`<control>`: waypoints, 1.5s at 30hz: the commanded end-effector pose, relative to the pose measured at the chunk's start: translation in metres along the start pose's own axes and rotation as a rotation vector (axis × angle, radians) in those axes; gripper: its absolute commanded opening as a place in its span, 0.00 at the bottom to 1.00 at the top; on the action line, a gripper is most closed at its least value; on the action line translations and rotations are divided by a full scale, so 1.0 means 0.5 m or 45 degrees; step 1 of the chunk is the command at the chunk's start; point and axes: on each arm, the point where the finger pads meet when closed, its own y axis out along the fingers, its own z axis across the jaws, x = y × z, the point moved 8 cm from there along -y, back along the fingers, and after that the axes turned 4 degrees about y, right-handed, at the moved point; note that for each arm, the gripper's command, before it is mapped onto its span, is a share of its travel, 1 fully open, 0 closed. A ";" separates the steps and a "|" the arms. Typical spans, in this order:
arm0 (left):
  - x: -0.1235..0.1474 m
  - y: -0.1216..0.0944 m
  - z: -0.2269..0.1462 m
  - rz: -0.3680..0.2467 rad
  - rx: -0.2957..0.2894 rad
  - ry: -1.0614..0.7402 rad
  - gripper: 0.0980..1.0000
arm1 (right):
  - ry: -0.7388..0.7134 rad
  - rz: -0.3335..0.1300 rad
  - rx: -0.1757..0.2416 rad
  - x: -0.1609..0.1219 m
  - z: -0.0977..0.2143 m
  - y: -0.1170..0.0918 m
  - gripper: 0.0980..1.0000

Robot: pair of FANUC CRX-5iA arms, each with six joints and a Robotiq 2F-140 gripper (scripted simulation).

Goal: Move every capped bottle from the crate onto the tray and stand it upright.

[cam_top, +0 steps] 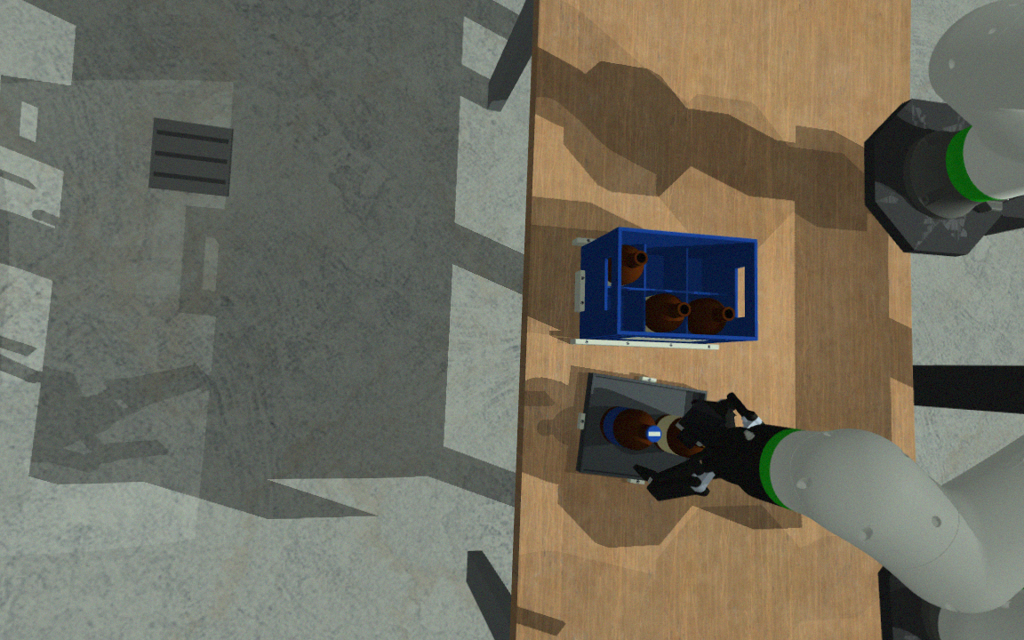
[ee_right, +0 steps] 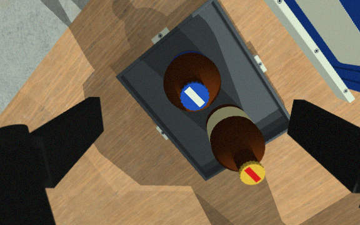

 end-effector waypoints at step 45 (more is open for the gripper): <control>0.001 -0.001 0.000 -0.002 0.000 0.000 1.00 | 0.000 0.000 -0.003 0.000 -0.001 -0.155 1.00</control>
